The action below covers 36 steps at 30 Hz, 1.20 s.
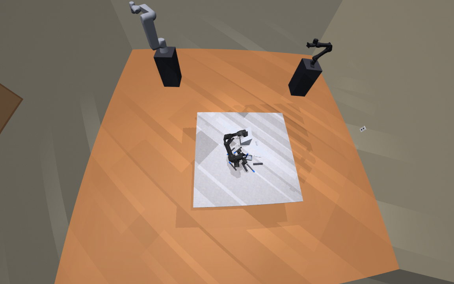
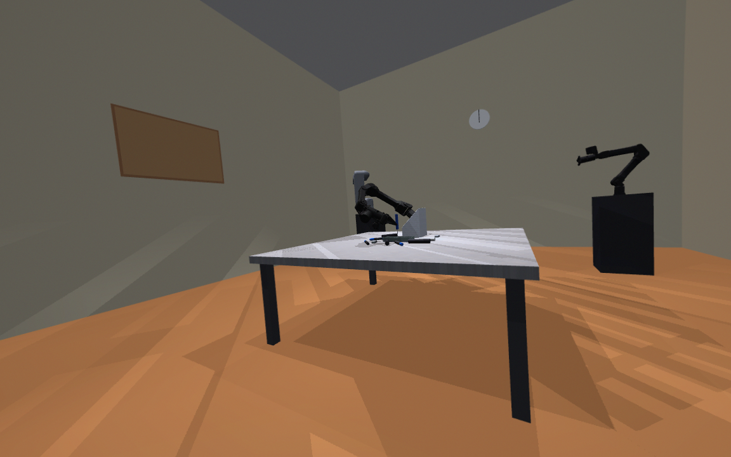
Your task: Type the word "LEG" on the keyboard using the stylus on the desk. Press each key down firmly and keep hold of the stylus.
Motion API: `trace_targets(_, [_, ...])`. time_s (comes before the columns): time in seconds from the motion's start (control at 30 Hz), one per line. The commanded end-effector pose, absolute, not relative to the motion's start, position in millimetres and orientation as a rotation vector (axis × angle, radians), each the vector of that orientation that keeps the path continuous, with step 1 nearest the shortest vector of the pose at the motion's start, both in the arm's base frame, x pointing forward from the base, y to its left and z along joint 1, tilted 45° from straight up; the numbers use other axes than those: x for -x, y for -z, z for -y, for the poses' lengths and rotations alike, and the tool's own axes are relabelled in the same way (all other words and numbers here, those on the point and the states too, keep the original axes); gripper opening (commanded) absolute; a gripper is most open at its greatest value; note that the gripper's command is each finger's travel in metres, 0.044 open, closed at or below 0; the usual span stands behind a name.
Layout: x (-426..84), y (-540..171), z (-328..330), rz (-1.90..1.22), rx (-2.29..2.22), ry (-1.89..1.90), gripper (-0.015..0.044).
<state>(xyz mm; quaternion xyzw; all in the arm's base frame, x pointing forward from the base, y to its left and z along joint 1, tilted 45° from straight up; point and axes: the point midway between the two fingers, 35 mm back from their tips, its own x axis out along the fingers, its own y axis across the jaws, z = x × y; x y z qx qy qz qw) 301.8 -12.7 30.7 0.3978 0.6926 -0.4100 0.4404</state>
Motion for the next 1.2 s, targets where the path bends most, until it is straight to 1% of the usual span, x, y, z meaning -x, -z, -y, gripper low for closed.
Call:
trace_targets(0.0, [-300.0,-28.4,10.0,-1.721,-0.987,1.017,0.0000])
trace_targets(0.47, [-271.2,-1.3,-19.5,-1.722,-0.995,1.020,0.0000])
trace_targets(0.93, [-272.4,13.1,-5.7,-1.722,-0.995,1.021,0.0000])
trace_targets(1.03, [-272.4,14.5,-5.7,-1.722,-0.995,1.021,0.0079])
trace_targets(1.17, [-272.4,14.6,-5.6,-1.722,-0.995,1.021,0.0081])
